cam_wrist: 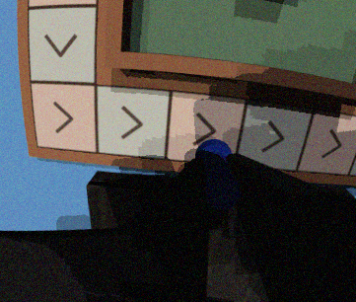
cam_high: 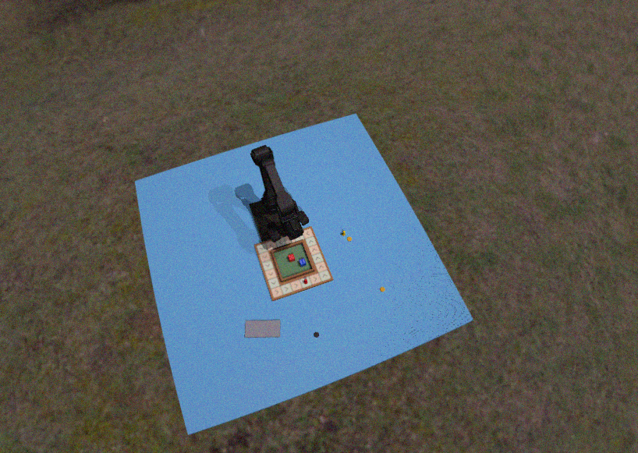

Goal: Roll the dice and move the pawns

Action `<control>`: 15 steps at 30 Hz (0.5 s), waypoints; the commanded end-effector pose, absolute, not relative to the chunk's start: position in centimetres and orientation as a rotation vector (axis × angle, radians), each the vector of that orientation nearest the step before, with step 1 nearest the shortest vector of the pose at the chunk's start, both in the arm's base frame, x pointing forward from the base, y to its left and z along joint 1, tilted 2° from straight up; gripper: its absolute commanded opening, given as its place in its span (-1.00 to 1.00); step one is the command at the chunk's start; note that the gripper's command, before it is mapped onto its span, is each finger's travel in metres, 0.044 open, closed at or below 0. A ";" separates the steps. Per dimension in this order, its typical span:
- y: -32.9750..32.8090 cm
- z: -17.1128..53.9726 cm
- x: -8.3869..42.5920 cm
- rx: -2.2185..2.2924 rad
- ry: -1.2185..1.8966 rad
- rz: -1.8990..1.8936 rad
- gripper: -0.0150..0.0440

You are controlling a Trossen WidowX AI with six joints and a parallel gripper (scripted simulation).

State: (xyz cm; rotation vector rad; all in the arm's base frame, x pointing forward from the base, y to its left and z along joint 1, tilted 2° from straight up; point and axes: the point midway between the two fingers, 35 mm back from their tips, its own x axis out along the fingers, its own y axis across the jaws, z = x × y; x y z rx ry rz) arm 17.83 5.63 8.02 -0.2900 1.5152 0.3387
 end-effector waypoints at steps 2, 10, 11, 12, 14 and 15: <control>5.6 6.2 17.7 -0.292 1.516 0.343 -0.49; 5.7 5.0 17.7 -0.292 1.517 0.343 -0.49; 5.7 4.9 17.7 -0.292 1.517 0.343 -0.49; 5.7 4.9 17.7 -0.292 1.517 0.343 -0.49; 5.7 4.6 17.7 -0.292 1.517 0.343 -0.49; 5.7 4.5 17.7 -0.292 1.517 0.343 -0.49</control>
